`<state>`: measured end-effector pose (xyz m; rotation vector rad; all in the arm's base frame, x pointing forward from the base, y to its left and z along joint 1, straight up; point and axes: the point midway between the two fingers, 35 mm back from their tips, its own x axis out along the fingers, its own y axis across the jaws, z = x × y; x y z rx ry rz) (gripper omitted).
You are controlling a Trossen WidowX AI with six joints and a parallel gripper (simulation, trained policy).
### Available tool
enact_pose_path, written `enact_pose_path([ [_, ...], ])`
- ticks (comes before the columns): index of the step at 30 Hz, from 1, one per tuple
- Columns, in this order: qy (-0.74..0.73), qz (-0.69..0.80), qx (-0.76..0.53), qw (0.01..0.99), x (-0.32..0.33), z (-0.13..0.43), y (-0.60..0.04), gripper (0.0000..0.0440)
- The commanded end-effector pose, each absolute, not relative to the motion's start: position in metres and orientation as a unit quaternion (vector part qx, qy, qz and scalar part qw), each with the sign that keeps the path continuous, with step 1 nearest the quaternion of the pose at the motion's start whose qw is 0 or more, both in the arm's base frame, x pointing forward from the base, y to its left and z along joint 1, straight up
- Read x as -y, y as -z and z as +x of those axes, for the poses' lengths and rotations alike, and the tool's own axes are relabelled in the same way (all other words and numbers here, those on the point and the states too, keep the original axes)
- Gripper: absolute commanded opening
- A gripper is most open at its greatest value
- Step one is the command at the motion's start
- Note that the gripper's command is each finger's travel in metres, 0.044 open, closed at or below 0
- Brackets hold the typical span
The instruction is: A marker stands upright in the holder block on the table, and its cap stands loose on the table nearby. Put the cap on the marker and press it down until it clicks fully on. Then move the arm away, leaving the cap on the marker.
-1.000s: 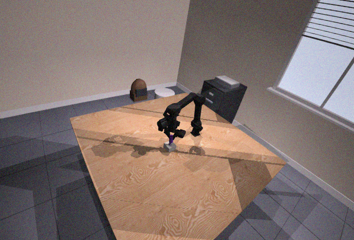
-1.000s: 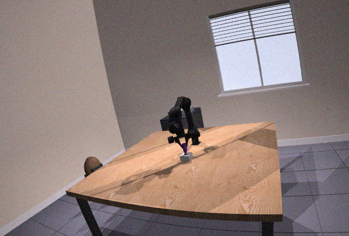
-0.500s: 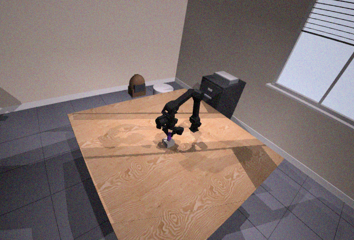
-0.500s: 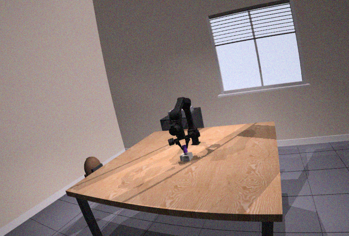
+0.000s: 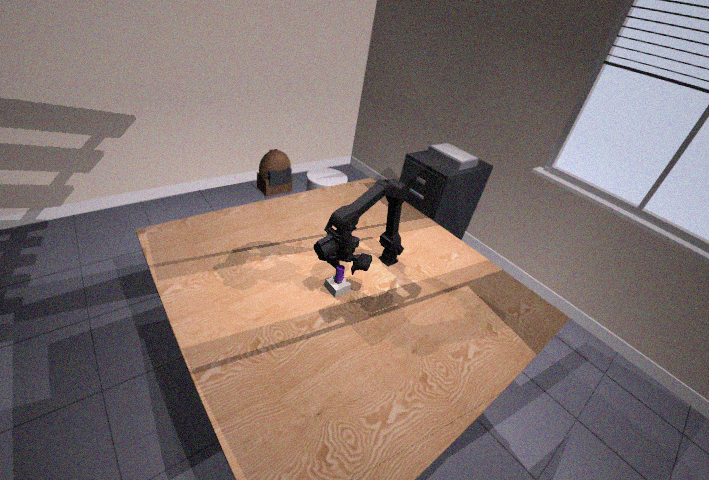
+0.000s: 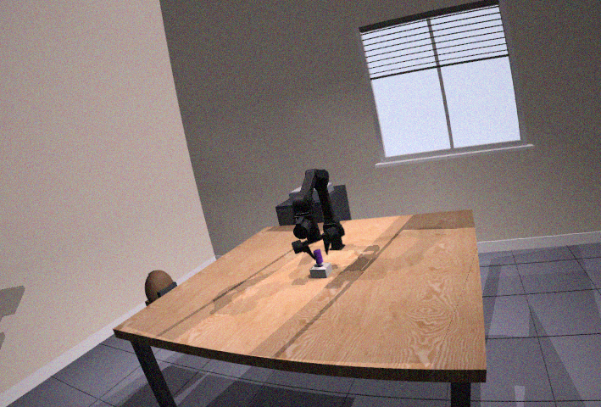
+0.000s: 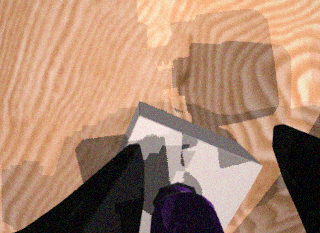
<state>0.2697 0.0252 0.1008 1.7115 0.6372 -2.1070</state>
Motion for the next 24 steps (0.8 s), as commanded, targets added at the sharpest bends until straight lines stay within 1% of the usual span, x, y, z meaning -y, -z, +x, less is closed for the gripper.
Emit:
enact_pose_path([
  [1, 0.74, 0.607, -0.23, 0.178, -0.026, 0.266, -0.104, 0.0322],
  [6, 0.731, 0.616, -0.23, 0.184, -0.025, 0.265, -0.106, 0.0439],
  [24, 0.682, 0.668, -0.216, 0.203, -0.02, 0.275, -0.149, 0.0439],
])
